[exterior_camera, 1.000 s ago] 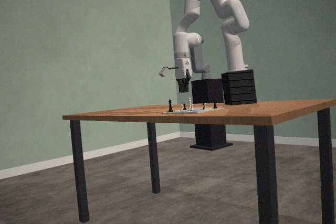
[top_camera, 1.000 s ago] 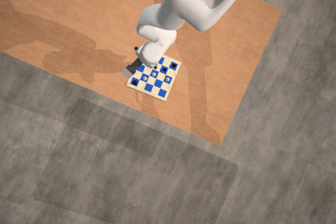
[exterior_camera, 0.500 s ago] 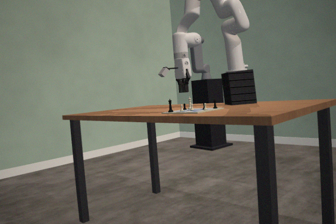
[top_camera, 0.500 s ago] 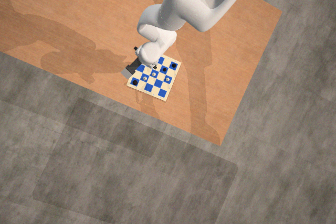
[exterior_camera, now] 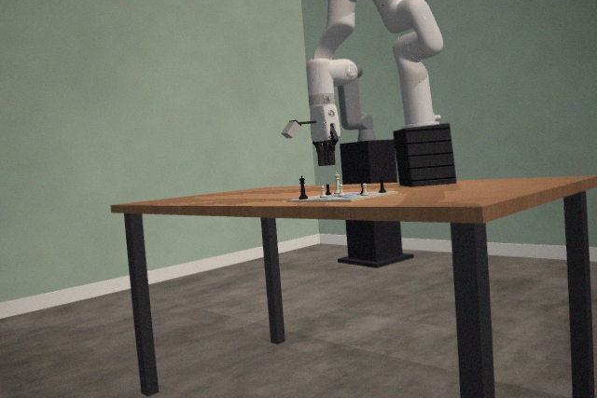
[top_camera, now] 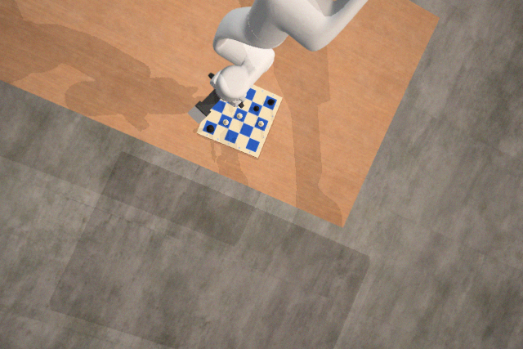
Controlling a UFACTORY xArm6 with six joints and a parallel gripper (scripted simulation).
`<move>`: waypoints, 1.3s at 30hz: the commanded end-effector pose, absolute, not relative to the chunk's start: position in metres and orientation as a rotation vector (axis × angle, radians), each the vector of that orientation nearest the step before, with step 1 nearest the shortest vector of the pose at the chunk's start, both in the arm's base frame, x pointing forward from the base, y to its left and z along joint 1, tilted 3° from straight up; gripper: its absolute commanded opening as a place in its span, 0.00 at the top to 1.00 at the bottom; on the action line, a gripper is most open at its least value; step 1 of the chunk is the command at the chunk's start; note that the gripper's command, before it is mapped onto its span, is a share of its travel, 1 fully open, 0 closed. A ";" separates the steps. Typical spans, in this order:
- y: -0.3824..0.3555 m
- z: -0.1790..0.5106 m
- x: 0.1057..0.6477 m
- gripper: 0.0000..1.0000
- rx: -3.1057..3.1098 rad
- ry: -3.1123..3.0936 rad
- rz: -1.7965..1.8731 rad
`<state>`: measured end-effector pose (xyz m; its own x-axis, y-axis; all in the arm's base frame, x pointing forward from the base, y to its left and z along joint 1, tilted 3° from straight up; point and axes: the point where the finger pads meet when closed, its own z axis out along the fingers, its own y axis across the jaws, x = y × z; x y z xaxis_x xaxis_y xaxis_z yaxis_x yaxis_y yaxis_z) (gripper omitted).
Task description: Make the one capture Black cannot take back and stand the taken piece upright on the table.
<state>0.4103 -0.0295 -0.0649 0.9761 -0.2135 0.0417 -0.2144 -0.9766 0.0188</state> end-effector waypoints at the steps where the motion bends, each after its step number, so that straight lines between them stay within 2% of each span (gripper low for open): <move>1: -0.030 -0.065 0.412 0.66 3.100 -0.336 0.067; 39: -0.031 -0.109 0.414 0.66 3.100 -0.336 0.067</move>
